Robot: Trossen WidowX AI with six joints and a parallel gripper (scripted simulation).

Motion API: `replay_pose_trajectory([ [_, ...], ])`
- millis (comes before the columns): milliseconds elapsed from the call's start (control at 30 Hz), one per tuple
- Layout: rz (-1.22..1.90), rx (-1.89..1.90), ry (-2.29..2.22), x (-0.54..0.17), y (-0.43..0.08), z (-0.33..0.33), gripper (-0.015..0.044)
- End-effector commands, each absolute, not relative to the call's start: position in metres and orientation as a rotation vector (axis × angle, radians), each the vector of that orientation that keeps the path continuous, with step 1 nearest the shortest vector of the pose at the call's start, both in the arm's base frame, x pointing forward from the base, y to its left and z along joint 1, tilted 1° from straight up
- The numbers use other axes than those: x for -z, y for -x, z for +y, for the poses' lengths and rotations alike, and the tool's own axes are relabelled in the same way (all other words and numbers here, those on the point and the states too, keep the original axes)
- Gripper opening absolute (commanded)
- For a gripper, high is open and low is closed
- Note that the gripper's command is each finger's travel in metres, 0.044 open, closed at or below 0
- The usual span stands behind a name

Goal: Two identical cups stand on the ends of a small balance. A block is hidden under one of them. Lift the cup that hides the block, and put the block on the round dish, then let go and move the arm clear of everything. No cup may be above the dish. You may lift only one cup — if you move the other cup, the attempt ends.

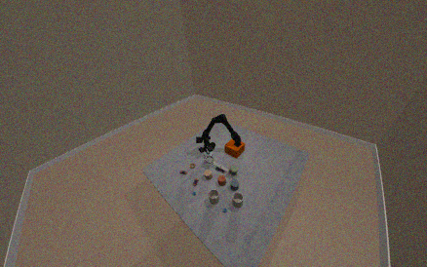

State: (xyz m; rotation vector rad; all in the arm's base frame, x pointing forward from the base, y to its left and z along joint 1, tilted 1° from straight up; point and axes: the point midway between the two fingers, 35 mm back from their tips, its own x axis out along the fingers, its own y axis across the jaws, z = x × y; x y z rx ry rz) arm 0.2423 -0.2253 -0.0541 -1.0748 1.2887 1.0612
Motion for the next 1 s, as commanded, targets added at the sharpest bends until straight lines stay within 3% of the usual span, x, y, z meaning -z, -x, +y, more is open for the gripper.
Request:
replay_pose_trajectory([
  [0,1.288,-1.06,1.076,0.054,-0.243,-0.226,0.0105],
  [433,1.289,-1.061,1.076,0.044,-0.243,-0.226,0.044],
  [567,1.292,-1.068,1.079,-0.001,-0.241,-0.225,0.044],
  [967,1.287,-1.052,1.084,-0.048,-0.241,-0.224,0.044],
])
